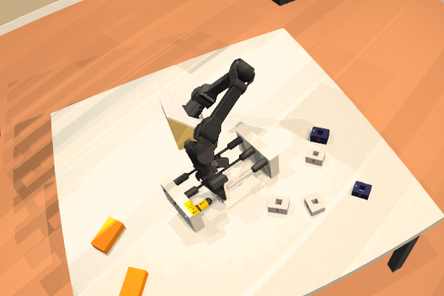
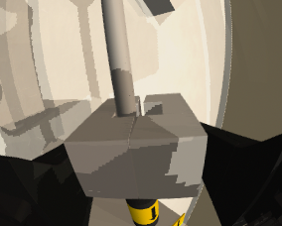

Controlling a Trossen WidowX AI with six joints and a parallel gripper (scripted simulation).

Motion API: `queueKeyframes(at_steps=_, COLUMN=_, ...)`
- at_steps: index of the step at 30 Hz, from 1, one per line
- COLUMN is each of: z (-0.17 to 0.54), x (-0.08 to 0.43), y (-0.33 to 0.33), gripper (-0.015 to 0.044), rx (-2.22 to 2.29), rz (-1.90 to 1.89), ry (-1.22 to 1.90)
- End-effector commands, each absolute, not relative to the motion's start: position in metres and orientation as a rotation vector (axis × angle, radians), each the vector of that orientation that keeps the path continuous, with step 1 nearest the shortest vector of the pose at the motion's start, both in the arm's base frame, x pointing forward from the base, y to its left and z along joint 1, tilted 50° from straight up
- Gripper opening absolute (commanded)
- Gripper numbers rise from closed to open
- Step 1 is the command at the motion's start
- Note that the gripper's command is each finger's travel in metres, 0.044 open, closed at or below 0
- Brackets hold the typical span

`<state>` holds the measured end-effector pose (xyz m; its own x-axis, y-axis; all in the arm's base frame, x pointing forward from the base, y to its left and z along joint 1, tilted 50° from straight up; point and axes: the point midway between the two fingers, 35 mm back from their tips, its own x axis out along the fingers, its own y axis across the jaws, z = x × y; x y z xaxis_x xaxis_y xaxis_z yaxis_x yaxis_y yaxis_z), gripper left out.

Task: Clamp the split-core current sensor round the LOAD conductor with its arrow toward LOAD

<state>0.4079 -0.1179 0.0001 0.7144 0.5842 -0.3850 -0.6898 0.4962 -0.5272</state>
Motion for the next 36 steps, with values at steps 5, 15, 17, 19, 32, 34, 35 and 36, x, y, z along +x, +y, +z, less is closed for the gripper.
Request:
queueKeyframes(at_steps=5, z=0.0053, x=0.4119, y=-0.1231, gripper=0.0000, rx=-0.736, rz=0.762, ry=0.152)
queueKeyframes(at_steps=15, z=0.0053, x=0.4119, y=-0.1231, gripper=0.0000, rx=-0.736, rz=0.762, ry=0.152)
queueKeyframes(at_steps=17, z=0.0053, x=0.4119, y=-0.1231, gripper=0.0000, rx=-0.736, rz=0.762, ry=0.152)
queueKeyframes(at_steps=19, z=0.0053, x=0.4119, y=-0.1231, gripper=0.0000, rx=-0.736, rz=0.762, ry=0.152)
queueKeyframes(at_steps=32, z=-0.0003, x=0.4083, y=-0.1183, gripper=0.0000, rx=-0.713, rz=0.779, ry=0.166)
queueKeyframes(at_steps=34, z=-0.0013, x=0.4092, y=-0.1191, gripper=0.0000, rx=-0.716, rz=0.788, ry=0.173)
queueKeyframes(at_steps=35, z=-0.0020, x=0.4098, y=-0.1196, gripper=0.0000, rx=-0.718, rz=0.795, ry=0.178)
queueKeyframes(at_steps=36, z=-0.0027, x=0.4105, y=-0.1201, gripper=0.0000, rx=-0.721, rz=0.802, ry=0.183)
